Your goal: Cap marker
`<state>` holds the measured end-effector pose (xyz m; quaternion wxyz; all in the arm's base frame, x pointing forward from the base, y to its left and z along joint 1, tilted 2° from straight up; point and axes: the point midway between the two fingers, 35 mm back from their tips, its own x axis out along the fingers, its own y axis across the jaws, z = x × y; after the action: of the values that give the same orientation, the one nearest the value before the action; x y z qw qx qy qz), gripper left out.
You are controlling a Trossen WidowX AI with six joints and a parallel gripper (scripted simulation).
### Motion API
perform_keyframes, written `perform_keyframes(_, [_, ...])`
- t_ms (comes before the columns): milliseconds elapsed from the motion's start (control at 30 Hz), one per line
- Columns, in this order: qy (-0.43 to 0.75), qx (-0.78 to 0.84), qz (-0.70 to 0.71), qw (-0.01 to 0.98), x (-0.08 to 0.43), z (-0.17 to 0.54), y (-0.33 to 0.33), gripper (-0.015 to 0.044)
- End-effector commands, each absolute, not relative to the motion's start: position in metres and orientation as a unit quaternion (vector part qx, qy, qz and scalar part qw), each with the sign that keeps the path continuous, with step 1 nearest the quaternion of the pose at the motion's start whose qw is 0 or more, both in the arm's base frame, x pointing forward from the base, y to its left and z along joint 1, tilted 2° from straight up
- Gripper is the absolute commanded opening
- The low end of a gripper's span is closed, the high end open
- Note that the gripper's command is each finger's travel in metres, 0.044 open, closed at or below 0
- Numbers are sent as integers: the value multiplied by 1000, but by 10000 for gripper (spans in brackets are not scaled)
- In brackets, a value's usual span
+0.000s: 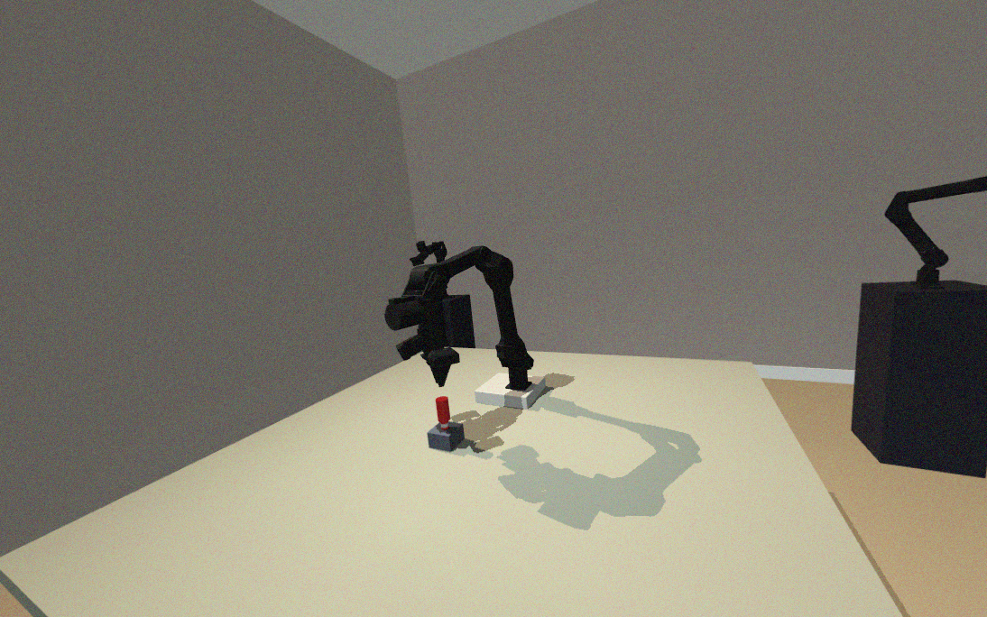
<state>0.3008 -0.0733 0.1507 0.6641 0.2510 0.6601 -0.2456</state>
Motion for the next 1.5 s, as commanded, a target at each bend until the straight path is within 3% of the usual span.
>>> perform_keyframes(0, [705,11,-9,709,300,145,-73,20])
perform_keyframes(33, [705,5,-3,709,300,145,-73,0])
perform_keyframes(1467, [705,2,0,709,301,110,-73,0])
